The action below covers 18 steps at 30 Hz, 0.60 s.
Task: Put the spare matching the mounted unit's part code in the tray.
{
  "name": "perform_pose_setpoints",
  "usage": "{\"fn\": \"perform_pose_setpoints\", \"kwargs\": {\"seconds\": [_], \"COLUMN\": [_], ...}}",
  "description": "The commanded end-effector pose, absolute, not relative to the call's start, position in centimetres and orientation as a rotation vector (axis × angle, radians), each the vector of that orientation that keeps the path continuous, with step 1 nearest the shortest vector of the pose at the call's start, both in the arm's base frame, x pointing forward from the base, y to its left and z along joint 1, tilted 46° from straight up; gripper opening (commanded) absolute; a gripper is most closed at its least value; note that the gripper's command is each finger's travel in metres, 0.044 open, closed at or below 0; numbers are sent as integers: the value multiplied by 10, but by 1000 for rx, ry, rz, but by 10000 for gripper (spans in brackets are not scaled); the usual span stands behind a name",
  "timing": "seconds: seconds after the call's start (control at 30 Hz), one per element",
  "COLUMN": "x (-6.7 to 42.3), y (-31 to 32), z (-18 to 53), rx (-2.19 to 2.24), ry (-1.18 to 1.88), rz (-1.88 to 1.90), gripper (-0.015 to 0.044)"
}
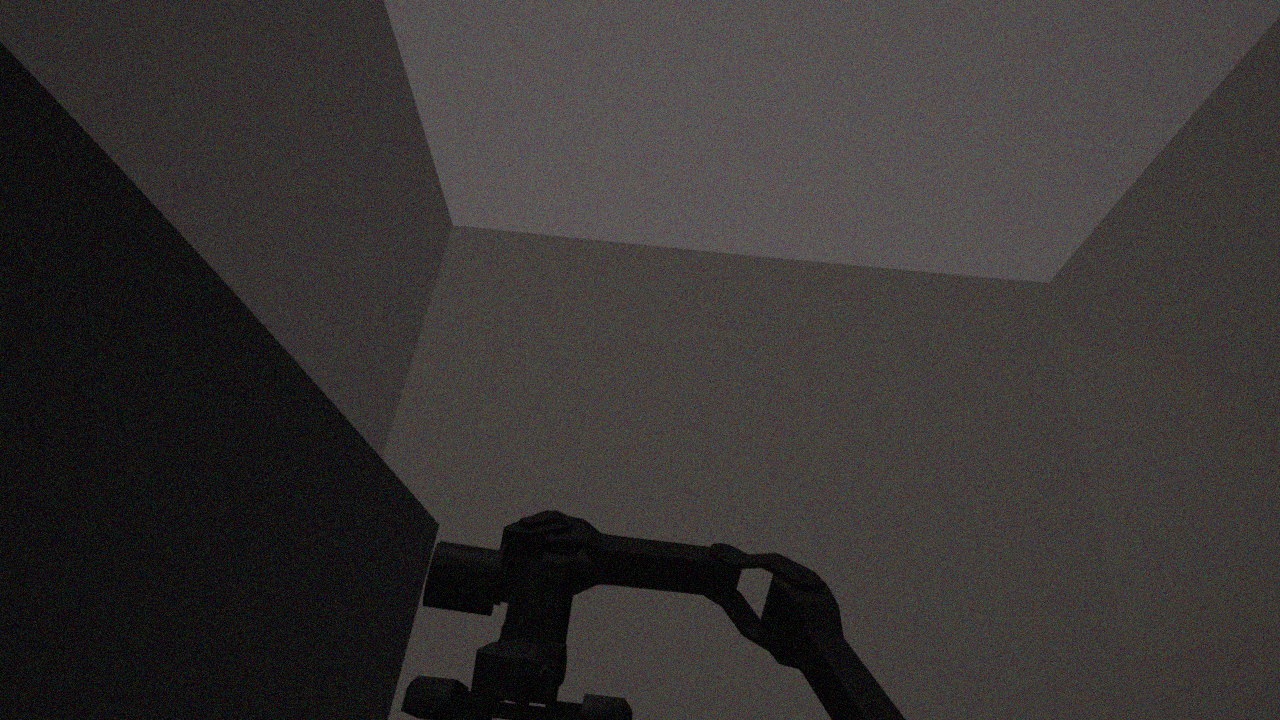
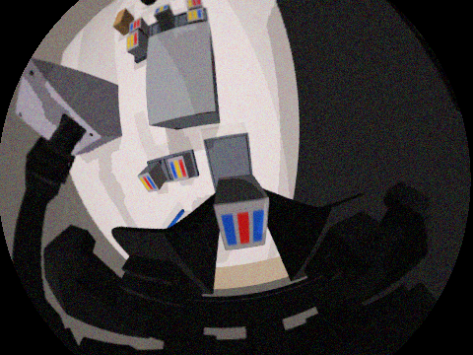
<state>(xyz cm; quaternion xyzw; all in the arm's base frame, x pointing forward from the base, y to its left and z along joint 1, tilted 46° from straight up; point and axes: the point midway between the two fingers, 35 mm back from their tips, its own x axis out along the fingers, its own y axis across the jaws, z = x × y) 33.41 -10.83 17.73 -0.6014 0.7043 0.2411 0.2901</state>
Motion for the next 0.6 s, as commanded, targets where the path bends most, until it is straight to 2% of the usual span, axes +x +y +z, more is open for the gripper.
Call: {"fn": "perform_pose_setpoints", "kwargs": {"seconds": [0.0, 0.57], "x": [334, 335], "y": [-111, -121], "z": [175, 164], "rx": [-1609, -1608], "ry": [1883, 1881], "rz": [646, 647], "gripper": [0, 0]}}
